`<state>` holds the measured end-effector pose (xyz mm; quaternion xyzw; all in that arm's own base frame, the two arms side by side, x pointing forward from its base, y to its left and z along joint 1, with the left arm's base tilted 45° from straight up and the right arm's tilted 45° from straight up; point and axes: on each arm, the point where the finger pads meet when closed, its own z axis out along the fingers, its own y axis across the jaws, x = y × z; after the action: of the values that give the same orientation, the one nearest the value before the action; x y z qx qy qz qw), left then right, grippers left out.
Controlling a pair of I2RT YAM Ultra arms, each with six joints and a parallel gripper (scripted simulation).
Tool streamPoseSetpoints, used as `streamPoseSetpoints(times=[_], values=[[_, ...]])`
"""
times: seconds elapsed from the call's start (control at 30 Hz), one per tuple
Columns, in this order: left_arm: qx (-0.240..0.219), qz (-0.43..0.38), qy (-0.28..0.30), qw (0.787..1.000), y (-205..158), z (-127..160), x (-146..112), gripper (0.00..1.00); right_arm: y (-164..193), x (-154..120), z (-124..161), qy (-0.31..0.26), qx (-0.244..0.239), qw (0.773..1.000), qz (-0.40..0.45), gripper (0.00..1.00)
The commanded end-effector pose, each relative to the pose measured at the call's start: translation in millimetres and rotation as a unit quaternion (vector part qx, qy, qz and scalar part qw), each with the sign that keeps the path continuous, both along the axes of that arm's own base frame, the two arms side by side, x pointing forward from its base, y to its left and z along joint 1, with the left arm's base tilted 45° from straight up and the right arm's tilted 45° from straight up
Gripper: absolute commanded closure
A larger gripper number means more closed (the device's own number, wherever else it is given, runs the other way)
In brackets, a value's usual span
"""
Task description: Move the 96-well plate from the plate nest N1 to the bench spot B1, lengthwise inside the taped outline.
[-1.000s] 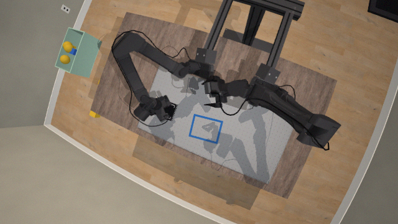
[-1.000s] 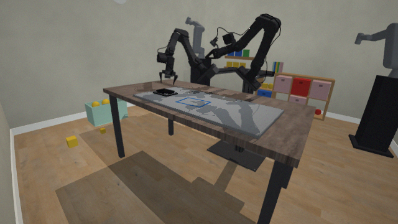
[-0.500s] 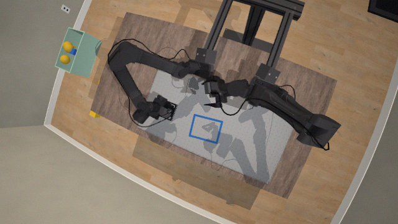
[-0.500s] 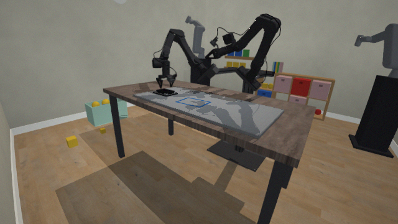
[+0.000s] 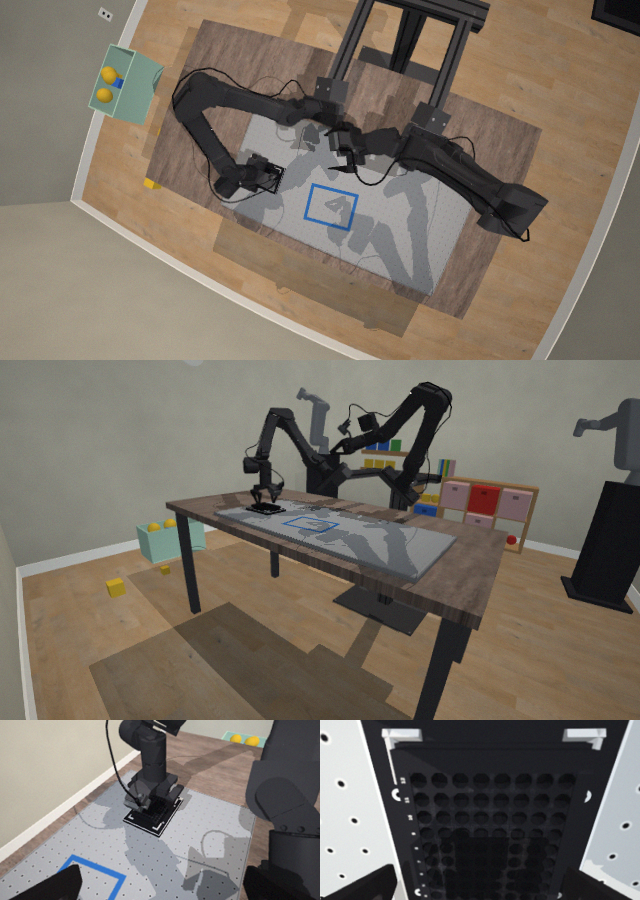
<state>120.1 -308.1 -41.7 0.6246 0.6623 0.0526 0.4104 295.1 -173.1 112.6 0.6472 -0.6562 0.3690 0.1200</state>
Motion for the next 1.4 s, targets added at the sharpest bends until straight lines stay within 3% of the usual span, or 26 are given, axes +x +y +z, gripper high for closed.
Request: streamPoseSetpoints(times=[0.0,0.17,0.3,0.77,0.83,0.9,1.23,1.37], values=[[-0.018,-0.007,0.0,1.0,-9,6,-4,0.0,0,7,-3,-0.002,0.005,1.0,0.013,0.0],[-0.018,-0.007,0.0,1.0,-9,6,-4,0.0,2,9,-11,0.0,0.004,1.0,0.014,0.04],[-0.018,-0.007,0.0,1.0,-9,6,-4,0.0,3,9,-12,0.0,0.004,1.0,0.013,0.01],[-0.018,-0.007,0.0,1.0,-9,6,-4,0.0,0,8,-9,0.008,0.008,1.0,0.016,0.19],[-0.018,-0.007,0.0,1.0,-9,6,-4,0.0,2,10,3,-0.008,0.003,1.0,0.011,0.42],[-0.018,-0.007,0.0,1.0,-9,6,-4,0.0,6,7,11,-0.009,-0.001,1.0,0.009,0.21],[-0.018,-0.007,0.0,1.0,-9,6,-4,0.0,24,-2,35,-0.018,-0.002,1.0,0.006,0.21],[0.003,0.024,0.01,1.0,5,-1,-5,0.0,28,-3,23,-0.023,-0.004,1.0,-0.019,0.21]])
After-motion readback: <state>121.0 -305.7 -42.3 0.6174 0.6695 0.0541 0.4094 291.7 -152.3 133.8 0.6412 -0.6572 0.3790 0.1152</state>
